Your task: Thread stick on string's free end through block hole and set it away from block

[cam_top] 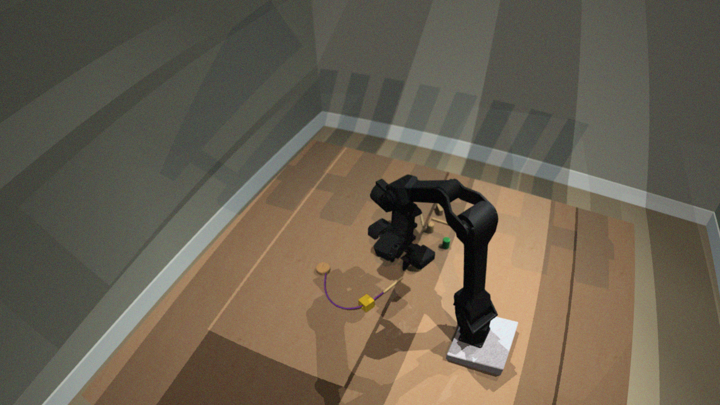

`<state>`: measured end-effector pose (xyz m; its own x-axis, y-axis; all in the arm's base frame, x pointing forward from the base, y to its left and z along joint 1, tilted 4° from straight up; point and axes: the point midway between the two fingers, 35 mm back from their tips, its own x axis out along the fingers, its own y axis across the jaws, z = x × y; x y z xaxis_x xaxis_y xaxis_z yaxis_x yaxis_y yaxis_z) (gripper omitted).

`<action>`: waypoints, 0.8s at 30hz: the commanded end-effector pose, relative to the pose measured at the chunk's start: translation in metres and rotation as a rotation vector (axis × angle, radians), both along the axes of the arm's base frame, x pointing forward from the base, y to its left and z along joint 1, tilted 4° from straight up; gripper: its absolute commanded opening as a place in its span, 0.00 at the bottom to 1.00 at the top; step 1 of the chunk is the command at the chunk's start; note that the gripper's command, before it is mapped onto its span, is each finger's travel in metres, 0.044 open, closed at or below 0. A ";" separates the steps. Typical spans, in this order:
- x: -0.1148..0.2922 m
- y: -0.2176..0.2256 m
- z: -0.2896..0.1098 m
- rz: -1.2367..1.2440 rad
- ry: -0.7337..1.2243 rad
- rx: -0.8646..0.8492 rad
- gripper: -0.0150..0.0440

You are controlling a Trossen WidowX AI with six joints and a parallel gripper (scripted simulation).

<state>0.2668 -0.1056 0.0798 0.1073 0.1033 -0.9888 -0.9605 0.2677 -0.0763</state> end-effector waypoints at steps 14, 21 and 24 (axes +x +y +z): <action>-0.003 -0.002 0.044 -0.002 -0.012 -0.006 1.00; -0.002 -0.002 0.041 -0.004 -0.017 -0.009 1.00; -0.002 -0.002 0.044 -0.005 -0.020 -0.010 1.00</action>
<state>0.2651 -0.1079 0.1233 0.1256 0.0937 -0.9876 -0.9576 0.2718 -0.0960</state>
